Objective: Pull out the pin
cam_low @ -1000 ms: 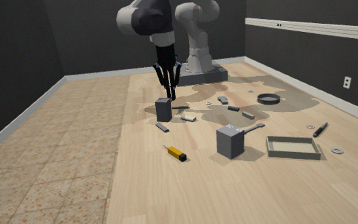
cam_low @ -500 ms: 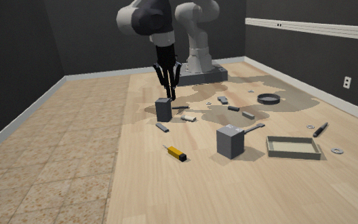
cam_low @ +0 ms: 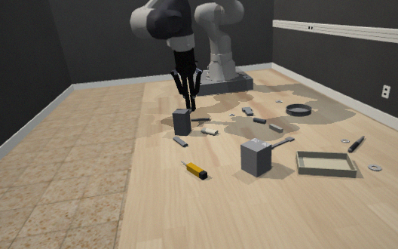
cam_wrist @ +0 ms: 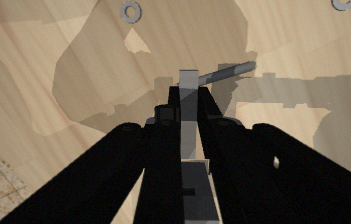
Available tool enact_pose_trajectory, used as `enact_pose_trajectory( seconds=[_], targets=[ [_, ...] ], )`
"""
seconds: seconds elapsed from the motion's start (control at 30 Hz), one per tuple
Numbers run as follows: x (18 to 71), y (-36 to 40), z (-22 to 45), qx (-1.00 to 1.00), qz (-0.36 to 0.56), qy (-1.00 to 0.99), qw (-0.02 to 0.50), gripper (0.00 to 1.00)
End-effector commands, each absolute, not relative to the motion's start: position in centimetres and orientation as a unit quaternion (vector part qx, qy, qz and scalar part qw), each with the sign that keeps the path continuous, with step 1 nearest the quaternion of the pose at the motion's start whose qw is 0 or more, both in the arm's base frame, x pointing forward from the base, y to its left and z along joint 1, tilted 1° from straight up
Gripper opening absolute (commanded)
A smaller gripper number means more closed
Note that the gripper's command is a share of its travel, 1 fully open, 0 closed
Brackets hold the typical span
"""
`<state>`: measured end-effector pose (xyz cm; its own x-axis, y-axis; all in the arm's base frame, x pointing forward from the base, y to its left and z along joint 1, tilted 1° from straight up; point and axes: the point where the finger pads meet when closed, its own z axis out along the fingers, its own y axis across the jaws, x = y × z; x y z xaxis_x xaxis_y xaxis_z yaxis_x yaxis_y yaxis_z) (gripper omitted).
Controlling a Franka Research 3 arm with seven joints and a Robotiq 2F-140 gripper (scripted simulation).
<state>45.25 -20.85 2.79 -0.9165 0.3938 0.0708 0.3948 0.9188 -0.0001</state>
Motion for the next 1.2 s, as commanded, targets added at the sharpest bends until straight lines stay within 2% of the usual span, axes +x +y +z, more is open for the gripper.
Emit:
enact_pose_trajectory(
  seconds=[0.0, 1.17],
  targets=[
    [45.2, -21.2, 2.9, -0.196, -0.006, -0.98, 0.033, 0.1],
    [42.7, -24.9, 2.9, -0.194, -0.005, -0.98, 0.033, 0.1]
  ],
)
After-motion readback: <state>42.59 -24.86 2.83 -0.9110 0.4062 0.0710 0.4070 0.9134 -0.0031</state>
